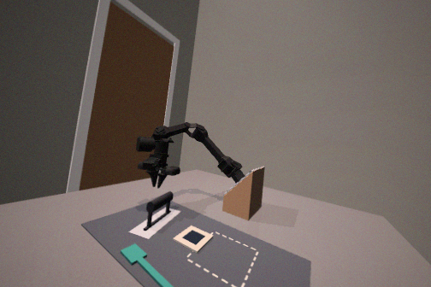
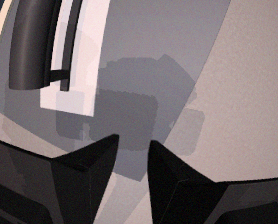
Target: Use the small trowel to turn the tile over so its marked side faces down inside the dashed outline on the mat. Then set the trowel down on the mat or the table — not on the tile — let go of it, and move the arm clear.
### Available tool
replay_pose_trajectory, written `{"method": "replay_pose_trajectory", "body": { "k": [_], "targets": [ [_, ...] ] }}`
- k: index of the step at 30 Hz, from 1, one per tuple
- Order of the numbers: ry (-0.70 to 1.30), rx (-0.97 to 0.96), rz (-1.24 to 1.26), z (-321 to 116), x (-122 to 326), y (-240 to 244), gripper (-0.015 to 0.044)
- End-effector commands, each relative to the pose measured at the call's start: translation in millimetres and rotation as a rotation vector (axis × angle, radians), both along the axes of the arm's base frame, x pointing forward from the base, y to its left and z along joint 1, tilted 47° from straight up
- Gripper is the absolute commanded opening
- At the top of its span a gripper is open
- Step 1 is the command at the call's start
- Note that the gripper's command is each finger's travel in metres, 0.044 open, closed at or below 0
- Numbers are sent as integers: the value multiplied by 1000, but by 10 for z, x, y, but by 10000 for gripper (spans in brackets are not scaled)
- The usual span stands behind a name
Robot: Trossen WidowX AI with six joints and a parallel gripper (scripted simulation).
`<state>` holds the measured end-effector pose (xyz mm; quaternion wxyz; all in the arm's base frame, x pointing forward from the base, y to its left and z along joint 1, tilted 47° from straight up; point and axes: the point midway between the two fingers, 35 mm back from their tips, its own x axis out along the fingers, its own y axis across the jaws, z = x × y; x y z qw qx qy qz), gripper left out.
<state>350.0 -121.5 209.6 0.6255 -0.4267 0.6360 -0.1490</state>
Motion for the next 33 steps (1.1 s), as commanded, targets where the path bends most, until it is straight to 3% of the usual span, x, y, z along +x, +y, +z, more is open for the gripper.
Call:
{"method": "replay_pose_trajectory", "body": {
  "k": [1, 8, 12, 28, 33],
  "targets": [
    [0, 0, 0, 0, 0, 0, 100],
    [0, 0, 0, 0, 0, 0, 100],
    [0, 0, 0, 0, 0, 0, 0],
    [0, 0, 0, 0, 0, 0, 0],
    [0, 0, 0, 0, 0, 0, 126]
  ]
}}
